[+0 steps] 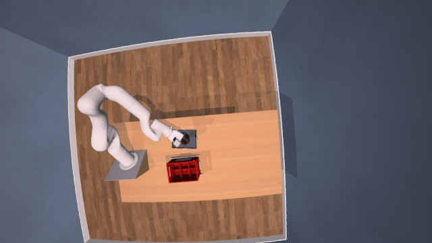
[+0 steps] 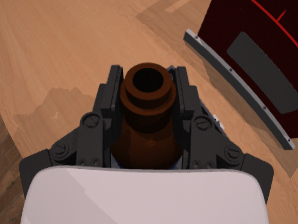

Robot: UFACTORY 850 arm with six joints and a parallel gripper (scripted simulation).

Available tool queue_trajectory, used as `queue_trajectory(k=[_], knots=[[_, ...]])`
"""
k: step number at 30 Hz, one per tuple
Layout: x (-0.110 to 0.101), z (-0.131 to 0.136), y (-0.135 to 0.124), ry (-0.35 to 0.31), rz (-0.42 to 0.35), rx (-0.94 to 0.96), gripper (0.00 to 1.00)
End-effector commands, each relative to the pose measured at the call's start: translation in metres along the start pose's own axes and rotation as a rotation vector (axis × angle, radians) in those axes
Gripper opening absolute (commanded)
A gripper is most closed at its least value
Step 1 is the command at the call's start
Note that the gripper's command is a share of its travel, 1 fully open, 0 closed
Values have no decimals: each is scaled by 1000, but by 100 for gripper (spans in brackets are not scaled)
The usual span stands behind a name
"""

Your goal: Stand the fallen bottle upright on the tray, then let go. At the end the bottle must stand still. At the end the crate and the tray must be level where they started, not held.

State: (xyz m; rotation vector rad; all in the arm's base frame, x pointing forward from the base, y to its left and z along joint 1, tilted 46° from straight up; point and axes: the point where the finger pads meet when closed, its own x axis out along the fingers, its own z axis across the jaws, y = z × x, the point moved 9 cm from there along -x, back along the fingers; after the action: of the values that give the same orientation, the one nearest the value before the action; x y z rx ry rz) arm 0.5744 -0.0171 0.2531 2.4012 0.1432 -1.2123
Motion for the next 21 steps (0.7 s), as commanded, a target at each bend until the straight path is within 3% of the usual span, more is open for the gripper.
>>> queue_trajectory(k=[1, 21], knots=[[0, -1, 0, -5, 10, 0, 0], [1, -1, -2, -5, 10, 0, 0]])
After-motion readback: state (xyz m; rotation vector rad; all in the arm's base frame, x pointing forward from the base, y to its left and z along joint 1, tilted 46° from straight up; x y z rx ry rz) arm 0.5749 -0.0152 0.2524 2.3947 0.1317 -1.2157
